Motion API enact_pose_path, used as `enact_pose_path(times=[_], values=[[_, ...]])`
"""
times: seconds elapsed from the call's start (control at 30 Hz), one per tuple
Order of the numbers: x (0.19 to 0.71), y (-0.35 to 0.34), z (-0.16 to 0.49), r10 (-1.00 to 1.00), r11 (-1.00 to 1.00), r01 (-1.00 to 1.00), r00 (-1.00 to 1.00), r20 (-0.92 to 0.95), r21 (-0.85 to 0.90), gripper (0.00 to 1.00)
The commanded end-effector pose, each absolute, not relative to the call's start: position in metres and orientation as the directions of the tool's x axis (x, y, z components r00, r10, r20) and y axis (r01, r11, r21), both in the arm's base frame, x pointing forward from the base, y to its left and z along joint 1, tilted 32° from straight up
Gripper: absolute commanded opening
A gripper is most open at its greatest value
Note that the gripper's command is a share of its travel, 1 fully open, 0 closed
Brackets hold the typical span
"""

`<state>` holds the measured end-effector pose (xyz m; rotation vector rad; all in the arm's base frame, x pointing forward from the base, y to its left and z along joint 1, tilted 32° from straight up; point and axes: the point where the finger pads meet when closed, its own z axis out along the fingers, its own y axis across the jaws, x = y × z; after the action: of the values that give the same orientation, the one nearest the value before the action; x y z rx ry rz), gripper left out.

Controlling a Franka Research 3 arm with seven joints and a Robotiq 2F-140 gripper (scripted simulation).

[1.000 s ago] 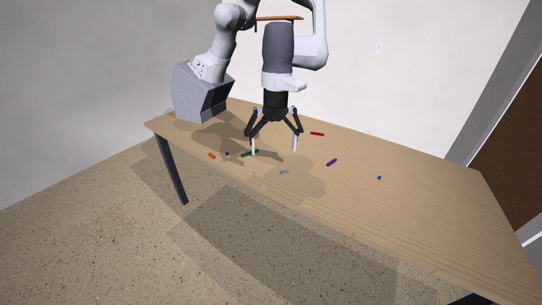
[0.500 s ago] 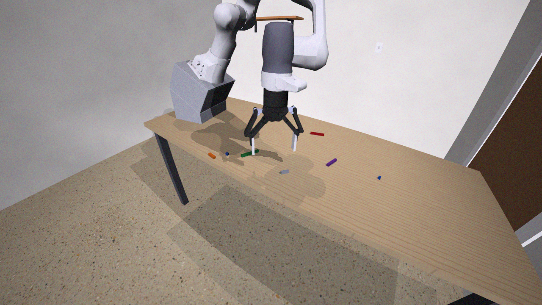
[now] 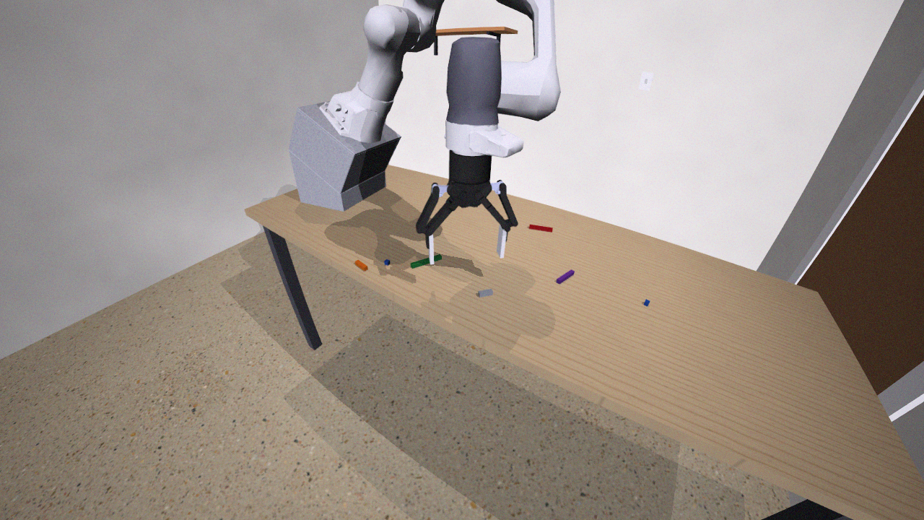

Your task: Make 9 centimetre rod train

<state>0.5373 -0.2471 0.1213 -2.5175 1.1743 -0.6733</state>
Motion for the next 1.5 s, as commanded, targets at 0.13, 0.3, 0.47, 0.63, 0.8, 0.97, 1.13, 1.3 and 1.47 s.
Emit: enact_pose_path(times=[0.13, 0.3, 0.47, 0.63, 0.8, 0.97, 1.13, 1.3, 1.47], values=[[0.577, -0.24, 0.142, -0.769, -0.635, -0.625, 0.569, 0.291, -0.454, 1.0], [0.617, -0.228, 0.163, -0.764, -0.638, -0.612, 0.579, 0.286, -0.467, 1.0], [0.666, -0.209, 0.192, -0.758, -0.642, -0.6, 0.59, 0.278, -0.477, 1.0], [0.711, -0.188, 0.22, -0.755, -0.645, -0.598, 0.597, 0.272, -0.476, 1.0], [0.756, -0.162, 0.251, -0.756, -0.645, -0.606, 0.596, 0.272, -0.465, 1.0], [0.764, -0.157, 0.258, -0.757, -0.645, -0.609, 0.594, 0.274, -0.462, 1.0], [0.805, -0.129, 0.292, -0.768, -0.636, -0.633, 0.571, 0.289, -0.441, 1.0], [0.809, -0.126, 0.296, -0.77, -0.635, -0.636, 0.567, 0.292, -0.439, 1.0], [0.816, -0.121, 0.302, -0.773, -0.632, -0.641, 0.561, 0.296, -0.435, 1.0]])
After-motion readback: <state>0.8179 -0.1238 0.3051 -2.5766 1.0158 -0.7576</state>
